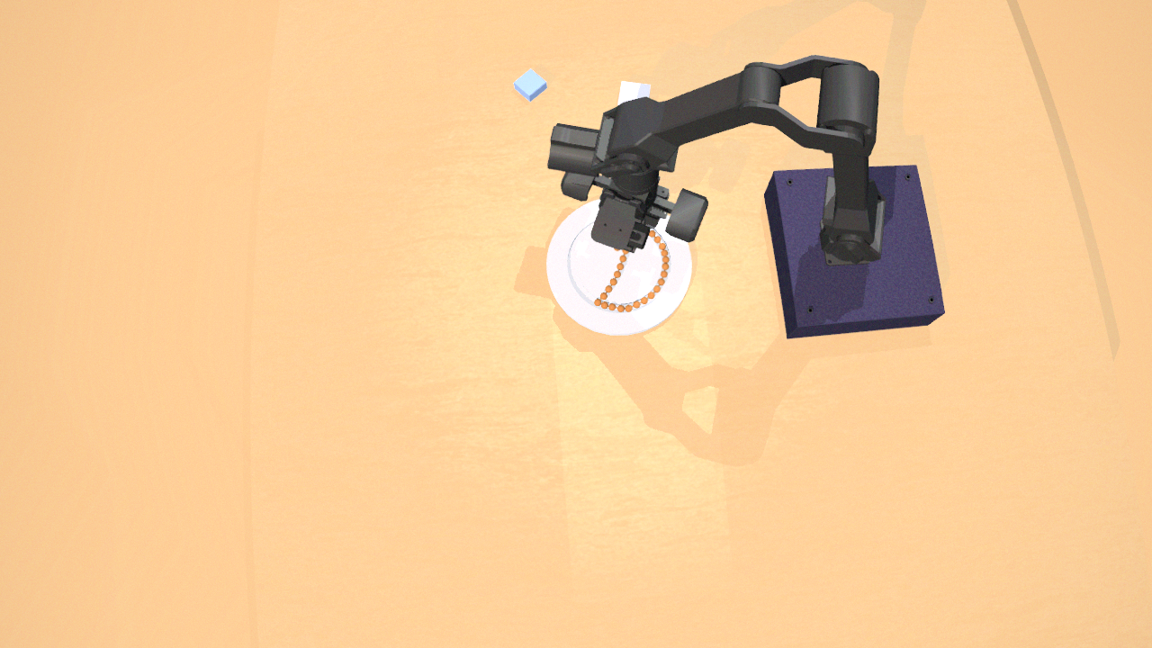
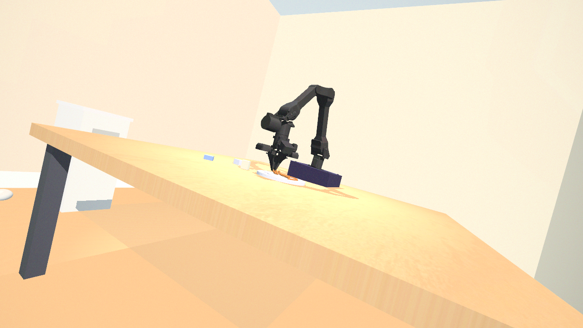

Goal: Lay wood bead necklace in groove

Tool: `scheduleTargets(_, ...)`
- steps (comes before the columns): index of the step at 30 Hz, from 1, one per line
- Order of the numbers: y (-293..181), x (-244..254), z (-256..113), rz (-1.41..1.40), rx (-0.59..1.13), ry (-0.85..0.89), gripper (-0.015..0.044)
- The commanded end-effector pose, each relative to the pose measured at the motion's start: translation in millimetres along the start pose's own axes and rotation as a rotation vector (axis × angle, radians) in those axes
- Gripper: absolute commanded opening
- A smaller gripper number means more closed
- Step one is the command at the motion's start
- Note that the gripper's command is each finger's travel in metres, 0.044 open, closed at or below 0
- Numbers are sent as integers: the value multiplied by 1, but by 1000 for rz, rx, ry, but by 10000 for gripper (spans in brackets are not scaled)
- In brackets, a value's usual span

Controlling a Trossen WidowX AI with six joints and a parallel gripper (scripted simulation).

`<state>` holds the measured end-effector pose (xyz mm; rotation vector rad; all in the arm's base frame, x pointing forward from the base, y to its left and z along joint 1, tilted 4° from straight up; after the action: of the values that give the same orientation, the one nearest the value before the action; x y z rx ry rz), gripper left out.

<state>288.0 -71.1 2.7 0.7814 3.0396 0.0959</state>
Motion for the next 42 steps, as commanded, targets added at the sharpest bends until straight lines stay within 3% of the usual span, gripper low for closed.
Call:
scheduleTargets(1,-1,-3,-1,-4,1,-6,0)
scheduleTargets(9,-1,-3,6,-4,1,-6,0)
scheduleTargets(26,-1,-2,2,0,0,-2,440)
scheduleTargets(42,0,-2,-1,-4,1,-6,440)
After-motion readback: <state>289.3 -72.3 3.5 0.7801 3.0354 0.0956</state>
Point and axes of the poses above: the point midway between the two fingers, 35 mm back from their tips, its own z axis out along the fingers, its own x axis across the jaws, y = z × x, the point moved 2 cm from there along -z, back along the fingers, and after that the axes turned 2 degrees about z, right-handed, at the moved point
